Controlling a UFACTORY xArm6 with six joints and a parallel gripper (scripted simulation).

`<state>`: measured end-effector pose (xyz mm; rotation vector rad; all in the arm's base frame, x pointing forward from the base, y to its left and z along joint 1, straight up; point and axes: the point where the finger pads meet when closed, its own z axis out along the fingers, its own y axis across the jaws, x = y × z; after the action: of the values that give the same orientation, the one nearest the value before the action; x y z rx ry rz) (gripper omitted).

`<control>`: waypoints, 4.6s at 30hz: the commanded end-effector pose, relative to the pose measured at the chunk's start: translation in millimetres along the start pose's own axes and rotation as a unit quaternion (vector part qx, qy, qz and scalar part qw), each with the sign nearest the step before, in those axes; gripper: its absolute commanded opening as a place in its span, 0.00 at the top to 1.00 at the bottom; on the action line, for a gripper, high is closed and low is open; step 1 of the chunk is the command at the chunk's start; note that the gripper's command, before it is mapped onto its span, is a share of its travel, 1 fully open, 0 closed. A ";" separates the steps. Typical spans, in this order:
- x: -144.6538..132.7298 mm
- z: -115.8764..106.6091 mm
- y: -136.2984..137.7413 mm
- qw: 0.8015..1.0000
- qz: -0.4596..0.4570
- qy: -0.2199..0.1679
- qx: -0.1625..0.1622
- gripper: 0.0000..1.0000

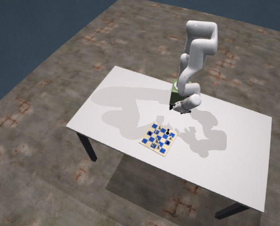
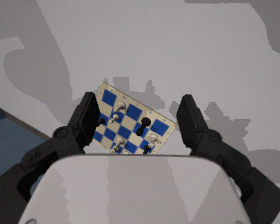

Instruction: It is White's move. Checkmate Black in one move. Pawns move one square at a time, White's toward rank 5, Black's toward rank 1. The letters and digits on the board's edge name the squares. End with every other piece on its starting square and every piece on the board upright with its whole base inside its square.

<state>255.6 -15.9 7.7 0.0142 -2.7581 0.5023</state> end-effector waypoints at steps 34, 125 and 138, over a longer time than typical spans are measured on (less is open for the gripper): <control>-52.3 81.6 -126.9 0.805 0.257 0.276 -0.458 0.00; -100.4 154.0 -239.6 0.366 0.405 0.435 -0.717 0.00; -100.1 153.1 -240.0 0.366 0.405 0.435 -0.717 0.00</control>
<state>316.4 -297.3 -80.5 -1.4752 -1.0267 -1.4066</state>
